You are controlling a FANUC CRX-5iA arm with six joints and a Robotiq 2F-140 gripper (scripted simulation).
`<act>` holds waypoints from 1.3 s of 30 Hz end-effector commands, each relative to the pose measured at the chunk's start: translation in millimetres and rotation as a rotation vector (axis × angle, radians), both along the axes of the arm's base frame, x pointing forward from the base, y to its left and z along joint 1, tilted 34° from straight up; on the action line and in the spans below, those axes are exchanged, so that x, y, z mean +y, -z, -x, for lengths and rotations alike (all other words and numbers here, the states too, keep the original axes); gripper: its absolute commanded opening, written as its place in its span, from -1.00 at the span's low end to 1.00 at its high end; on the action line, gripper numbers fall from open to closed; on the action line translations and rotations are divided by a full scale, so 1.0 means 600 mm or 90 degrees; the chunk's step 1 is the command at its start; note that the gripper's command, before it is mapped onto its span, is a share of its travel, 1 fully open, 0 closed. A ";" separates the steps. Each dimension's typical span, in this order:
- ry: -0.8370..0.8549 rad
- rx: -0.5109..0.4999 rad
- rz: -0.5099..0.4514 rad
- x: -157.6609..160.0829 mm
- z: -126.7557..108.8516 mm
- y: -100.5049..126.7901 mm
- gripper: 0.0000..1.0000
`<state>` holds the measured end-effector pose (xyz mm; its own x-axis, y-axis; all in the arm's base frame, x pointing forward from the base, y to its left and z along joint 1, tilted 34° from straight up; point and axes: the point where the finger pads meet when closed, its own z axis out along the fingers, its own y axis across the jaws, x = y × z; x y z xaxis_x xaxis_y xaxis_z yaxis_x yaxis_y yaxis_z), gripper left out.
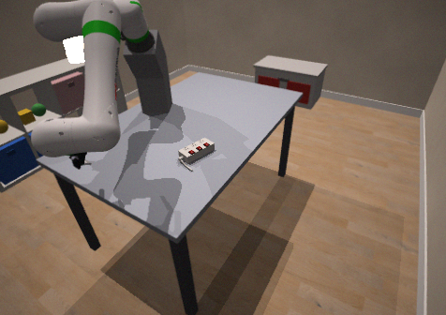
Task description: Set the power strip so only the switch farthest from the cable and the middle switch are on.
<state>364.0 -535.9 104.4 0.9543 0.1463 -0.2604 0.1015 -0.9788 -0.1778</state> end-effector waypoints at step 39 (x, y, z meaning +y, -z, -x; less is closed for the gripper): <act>-0.580 0.000 0.016 0.207 -0.132 0.085 1.00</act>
<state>428.7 -430.8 60.9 0.5934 0.7588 -0.2685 0.7367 -0.6464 -0.1985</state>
